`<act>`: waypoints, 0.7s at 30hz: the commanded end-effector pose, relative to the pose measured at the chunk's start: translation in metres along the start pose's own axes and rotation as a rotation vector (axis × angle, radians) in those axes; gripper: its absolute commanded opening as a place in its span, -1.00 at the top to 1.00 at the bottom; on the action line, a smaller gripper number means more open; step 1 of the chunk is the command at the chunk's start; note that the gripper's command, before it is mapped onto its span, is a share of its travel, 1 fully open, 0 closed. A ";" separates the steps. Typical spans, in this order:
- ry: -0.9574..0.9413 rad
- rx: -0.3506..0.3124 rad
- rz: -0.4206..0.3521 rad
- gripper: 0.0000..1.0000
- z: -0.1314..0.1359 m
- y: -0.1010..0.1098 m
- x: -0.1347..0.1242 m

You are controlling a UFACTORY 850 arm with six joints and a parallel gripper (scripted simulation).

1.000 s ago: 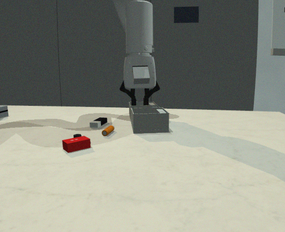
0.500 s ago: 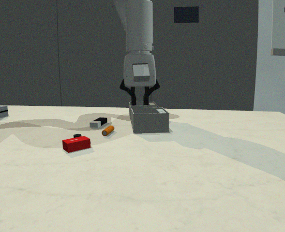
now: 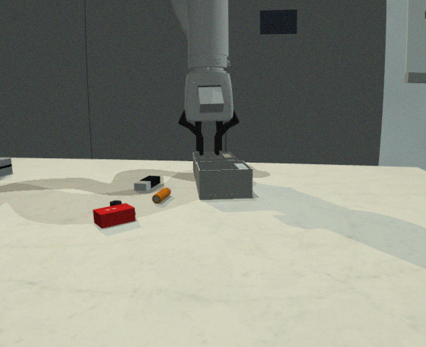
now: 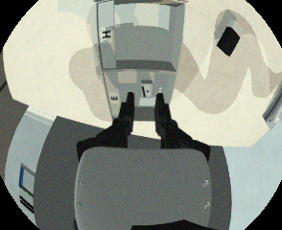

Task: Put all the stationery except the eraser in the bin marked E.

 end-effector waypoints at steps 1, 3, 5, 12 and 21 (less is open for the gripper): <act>0.000 0.002 0.000 0.42 -0.001 0.007 0.000; 0.000 0.002 0.000 0.42 -0.001 0.017 0.000; 0.000 0.002 0.000 0.42 -0.001 0.027 0.000; 0.000 0.002 0.000 0.42 -0.001 0.029 0.000; 0.000 0.002 0.000 -1.00 -0.001 0.061 0.000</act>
Point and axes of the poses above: the point where the finger pads meet when closed, its own y axis back along the fingers, its own z axis across the jaws, x = y × z, the point moved 10 cm from there along y, back along the fingers, and after that the axes turned 5 degrees about y, right-handed, at the moved point
